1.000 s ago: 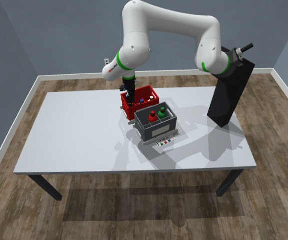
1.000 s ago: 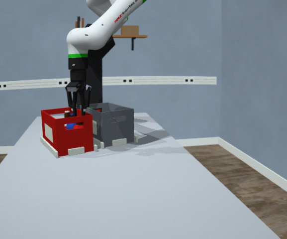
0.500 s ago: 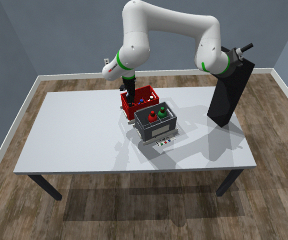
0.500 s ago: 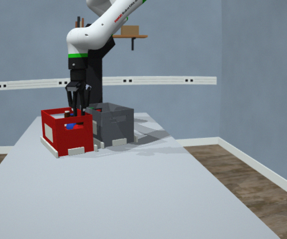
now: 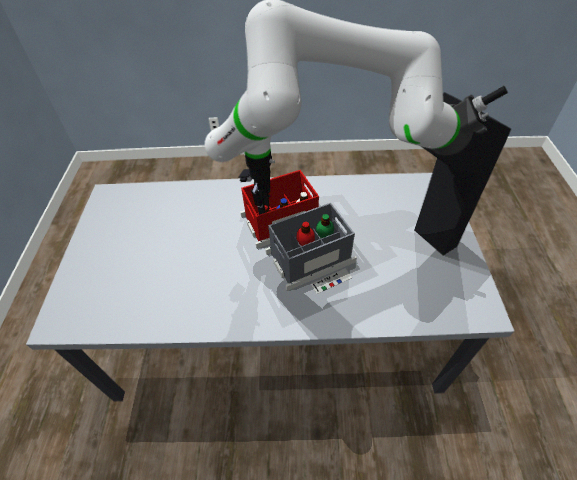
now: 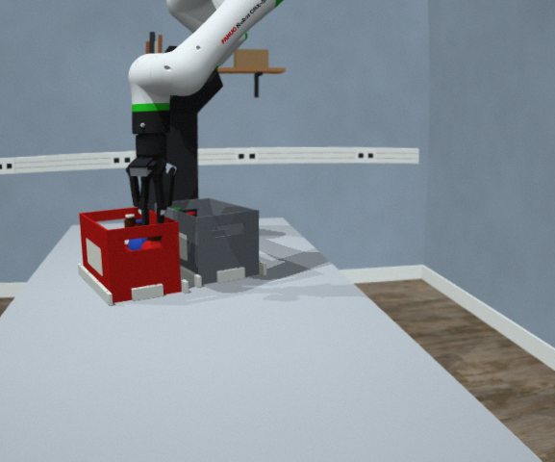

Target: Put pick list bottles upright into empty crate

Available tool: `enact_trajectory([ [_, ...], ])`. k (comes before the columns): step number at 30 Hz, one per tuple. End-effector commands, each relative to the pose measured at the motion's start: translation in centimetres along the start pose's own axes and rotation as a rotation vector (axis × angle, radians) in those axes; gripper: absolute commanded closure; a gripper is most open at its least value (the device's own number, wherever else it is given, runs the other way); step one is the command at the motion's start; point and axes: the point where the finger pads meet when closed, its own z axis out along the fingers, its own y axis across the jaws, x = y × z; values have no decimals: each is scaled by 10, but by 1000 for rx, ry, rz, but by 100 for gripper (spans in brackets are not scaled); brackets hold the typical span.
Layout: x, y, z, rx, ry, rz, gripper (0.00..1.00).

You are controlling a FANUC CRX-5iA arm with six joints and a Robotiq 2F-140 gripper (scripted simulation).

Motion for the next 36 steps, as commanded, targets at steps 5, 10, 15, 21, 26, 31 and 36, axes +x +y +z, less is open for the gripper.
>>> enact_trajectory([
  [5, 1, 0, -1, -1, 1, -1, 90],
  [10, 1, 0, -1, -1, 1, -1, 90],
  [15, 1, 0, -8, -1, 2, -1, 90],
  [21, 1, 0, -16, -1, 2, -1, 90],
  [26, 1, 0, -23, -1, 1, -1, 90],
  [31, 1, 0, -31, -1, 1, -1, 90],
  [36, 1, 0, -39, -1, 1, -1, 90],
])
